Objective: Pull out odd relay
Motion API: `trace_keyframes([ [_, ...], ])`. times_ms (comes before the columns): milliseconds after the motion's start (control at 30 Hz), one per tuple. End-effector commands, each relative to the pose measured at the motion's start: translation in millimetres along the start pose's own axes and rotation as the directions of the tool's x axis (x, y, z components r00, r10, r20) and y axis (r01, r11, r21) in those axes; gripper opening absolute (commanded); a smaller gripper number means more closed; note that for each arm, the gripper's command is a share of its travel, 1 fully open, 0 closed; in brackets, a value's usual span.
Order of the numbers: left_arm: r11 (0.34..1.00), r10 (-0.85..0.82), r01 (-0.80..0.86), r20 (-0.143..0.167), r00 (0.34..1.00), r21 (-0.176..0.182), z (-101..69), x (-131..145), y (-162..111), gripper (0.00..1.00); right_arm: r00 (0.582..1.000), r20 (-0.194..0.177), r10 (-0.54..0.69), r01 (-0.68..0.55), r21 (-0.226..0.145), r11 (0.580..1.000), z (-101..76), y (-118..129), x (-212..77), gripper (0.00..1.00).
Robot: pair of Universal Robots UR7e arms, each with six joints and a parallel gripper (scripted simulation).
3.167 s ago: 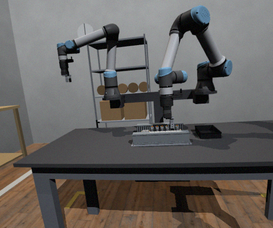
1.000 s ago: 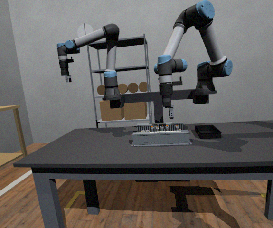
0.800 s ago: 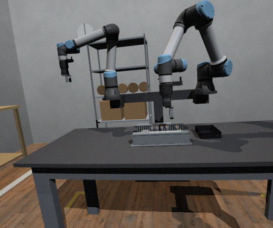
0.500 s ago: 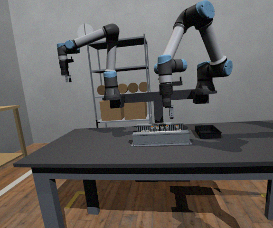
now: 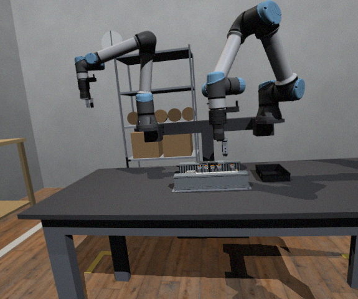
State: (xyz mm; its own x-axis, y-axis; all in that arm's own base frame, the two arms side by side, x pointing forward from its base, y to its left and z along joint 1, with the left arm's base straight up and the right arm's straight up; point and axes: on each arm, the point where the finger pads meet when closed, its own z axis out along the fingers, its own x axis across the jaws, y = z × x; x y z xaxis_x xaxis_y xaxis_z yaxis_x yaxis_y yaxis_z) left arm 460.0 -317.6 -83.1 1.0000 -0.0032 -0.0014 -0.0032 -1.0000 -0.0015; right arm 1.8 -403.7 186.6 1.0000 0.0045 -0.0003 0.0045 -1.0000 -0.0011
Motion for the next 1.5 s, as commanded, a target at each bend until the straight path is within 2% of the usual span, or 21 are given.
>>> trace_keyframes([
  [0, 1.000, 0.000, 0.000, -0.001, 1.000, -0.002, -0.8, 0.5, 0.5, 0.00, 1.000, 0.000, 0.000, 0.000, -0.001, 1.000, -0.4, 0.3, 0.1, 1.00],
  [467, 1.000, 0.000, 0.000, -0.001, 1.000, -0.002, -0.8, -0.5, -8.3, 0.00, 1.000, 0.000, 0.000, 0.000, -0.001, 1.000, -0.4, 0.3, 0.1, 1.00],
  [633, 1.000, 0.000, 0.000, -0.001, 1.000, -0.002, -0.7, -1.9, -21.6, 0.00, 1.000, 0.000, 0.000, 0.000, -0.001, 1.000, -0.4, 0.3, 0.1, 1.00],
  [967, 1.000, 0.000, 0.000, -0.001, 1.000, -0.002, -0.7, -7.0, -67.4, 0.00, 1.000, 0.000, 0.000, 0.000, -0.001, 1.000, -0.4, 0.3, 0.1, 1.00],
  [1033, 1.000, 0.000, 0.000, -0.001, 1.000, -0.002, -0.7, -7.0, -67.4, 0.00, 1.000, 0.000, 0.000, 0.000, -0.001, 1.000, -0.4, 0.3, 0.1, 1.00],
  [1467, 1.000, 0.000, 0.000, -0.001, 1.000, -0.002, -0.5, -16.0, -150.1, 0.00, 1.000, 0.000, 0.000, 0.000, -0.001, 1.000, -0.4, 0.3, 0.1, 1.00],
])
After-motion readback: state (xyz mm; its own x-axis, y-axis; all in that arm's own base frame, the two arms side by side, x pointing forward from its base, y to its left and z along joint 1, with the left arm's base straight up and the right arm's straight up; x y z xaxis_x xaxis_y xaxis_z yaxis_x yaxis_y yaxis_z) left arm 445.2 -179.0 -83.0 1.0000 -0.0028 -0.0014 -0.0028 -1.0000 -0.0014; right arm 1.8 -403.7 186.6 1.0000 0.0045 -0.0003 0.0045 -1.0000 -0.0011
